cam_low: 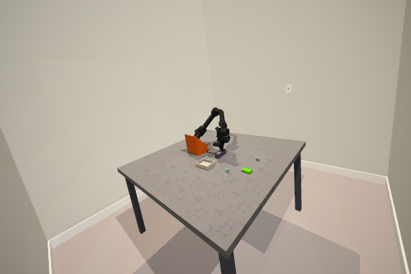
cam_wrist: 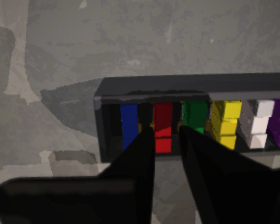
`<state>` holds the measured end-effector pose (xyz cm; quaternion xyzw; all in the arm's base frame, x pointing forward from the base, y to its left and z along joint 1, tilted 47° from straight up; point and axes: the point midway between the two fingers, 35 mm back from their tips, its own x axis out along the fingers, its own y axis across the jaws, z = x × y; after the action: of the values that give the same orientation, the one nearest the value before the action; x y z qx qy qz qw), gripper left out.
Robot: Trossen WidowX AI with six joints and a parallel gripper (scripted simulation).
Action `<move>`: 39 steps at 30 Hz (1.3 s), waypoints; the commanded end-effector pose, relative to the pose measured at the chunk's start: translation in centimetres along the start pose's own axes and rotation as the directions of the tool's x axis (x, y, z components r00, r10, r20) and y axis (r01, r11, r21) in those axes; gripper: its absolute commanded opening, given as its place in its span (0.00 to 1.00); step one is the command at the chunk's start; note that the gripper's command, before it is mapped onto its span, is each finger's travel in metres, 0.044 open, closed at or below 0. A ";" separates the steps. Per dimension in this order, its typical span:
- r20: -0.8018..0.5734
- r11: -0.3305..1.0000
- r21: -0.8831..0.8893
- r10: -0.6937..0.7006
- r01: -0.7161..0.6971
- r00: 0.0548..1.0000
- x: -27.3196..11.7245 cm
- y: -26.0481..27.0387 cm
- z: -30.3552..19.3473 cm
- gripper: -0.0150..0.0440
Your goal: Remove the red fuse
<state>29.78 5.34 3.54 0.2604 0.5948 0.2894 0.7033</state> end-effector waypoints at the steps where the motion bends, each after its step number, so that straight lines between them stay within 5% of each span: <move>1: 0.001 1.000 0.004 0.004 -0.004 1.000 0.2 0.0 0.0 0.37; 39: 0.001 1.000 -0.001 0.000 0.000 1.000 0.5 0.0 0.1 0.25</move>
<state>29.86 5.86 3.05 0.2618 0.5955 0.2887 0.7025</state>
